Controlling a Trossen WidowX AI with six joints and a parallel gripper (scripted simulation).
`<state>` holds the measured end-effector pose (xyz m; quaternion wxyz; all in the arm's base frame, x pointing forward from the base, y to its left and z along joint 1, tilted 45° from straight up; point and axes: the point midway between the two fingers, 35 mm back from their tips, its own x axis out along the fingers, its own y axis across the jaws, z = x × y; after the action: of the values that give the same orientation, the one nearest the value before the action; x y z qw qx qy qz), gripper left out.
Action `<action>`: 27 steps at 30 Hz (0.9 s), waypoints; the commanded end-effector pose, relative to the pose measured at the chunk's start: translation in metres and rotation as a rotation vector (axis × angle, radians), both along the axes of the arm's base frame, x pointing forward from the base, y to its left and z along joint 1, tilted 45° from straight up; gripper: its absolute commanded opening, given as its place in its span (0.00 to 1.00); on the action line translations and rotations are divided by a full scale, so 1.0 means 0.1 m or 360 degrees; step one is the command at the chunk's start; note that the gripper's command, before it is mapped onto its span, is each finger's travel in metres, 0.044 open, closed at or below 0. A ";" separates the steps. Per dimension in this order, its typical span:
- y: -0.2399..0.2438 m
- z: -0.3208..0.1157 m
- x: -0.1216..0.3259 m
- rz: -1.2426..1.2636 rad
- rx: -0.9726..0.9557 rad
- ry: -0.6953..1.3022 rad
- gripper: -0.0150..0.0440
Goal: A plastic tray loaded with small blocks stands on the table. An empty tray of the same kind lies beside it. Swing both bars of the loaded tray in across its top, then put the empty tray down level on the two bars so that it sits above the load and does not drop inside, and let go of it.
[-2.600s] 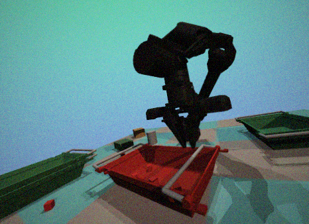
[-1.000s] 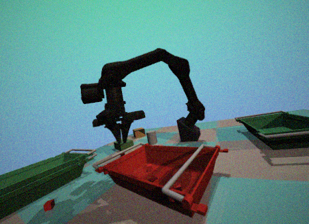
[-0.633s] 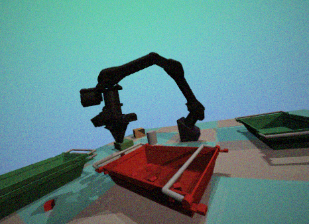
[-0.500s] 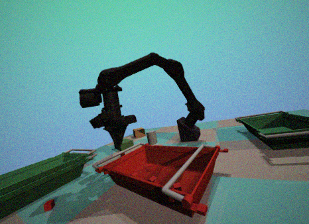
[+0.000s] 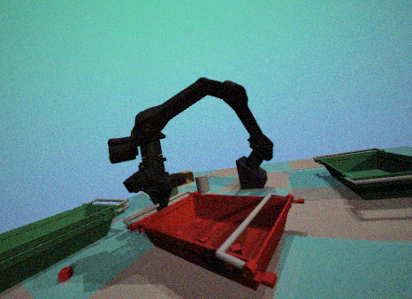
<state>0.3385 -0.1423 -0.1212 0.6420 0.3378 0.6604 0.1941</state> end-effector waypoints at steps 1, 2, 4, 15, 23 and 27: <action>0.03 -0.02 -0.02 -0.0010 0.0010 0.0009 0.40; 0.02 -0.01 -0.02 -0.0010 0.0010 0.0009 0.40; 0.00 0.06 -0.01 -0.0010 0.0010 0.0010 0.40; 0.03 0.46 0.03 -0.0010 0.0011 0.0010 0.40; 0.28 0.60 0.10 -0.0010 0.0014 0.0011 0.40; 0.45 0.59 0.13 -0.0010 0.0016 0.0010 0.40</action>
<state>0.3532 -0.1091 -0.0601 0.6437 0.3388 0.6578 0.1953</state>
